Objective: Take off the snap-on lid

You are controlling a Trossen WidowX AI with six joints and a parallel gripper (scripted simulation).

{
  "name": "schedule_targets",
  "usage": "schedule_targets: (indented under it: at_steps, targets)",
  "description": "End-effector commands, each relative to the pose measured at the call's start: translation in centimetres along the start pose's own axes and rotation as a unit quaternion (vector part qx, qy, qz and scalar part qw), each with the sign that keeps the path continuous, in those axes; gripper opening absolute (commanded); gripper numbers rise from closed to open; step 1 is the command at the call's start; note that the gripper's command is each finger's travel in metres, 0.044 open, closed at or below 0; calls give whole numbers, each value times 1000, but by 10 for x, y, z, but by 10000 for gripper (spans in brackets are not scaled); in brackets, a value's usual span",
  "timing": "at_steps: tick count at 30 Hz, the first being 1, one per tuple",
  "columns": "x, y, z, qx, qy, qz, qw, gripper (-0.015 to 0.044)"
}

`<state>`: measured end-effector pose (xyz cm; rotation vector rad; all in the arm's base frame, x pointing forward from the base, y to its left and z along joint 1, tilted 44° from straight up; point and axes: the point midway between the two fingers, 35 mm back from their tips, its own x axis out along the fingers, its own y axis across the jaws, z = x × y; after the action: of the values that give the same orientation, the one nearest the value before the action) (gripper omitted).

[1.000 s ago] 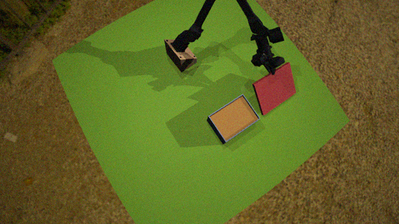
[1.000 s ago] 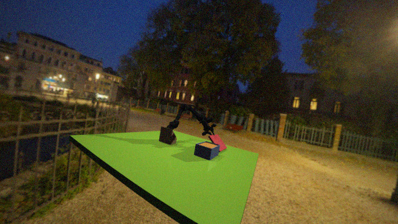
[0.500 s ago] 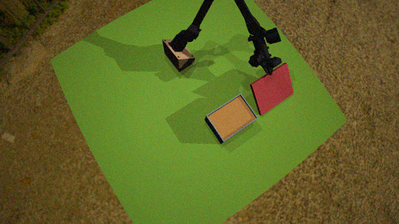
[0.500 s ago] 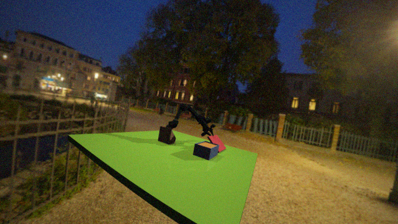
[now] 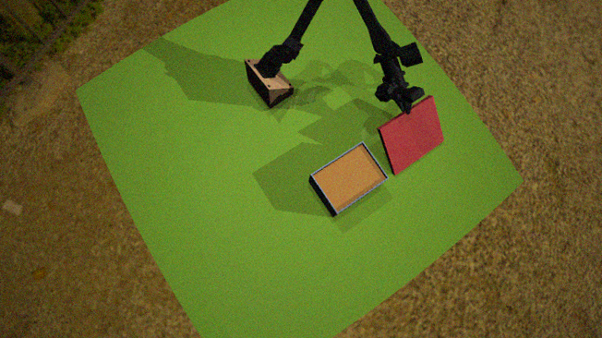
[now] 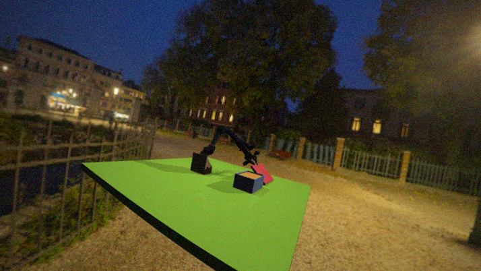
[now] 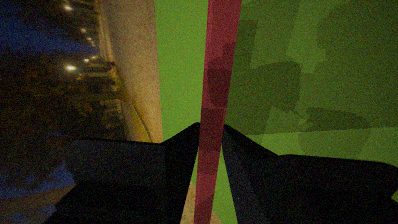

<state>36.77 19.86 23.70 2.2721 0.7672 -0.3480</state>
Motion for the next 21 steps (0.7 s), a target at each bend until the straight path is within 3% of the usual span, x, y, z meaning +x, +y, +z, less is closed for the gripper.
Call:
schedule_targets:
  at_steps: [1, 21]
  targets:
    - [6, -11, 4, -2, -5, -11, 1000, 0]
    - [16, -23, 4, -1, -5, -11, 1000, 0]
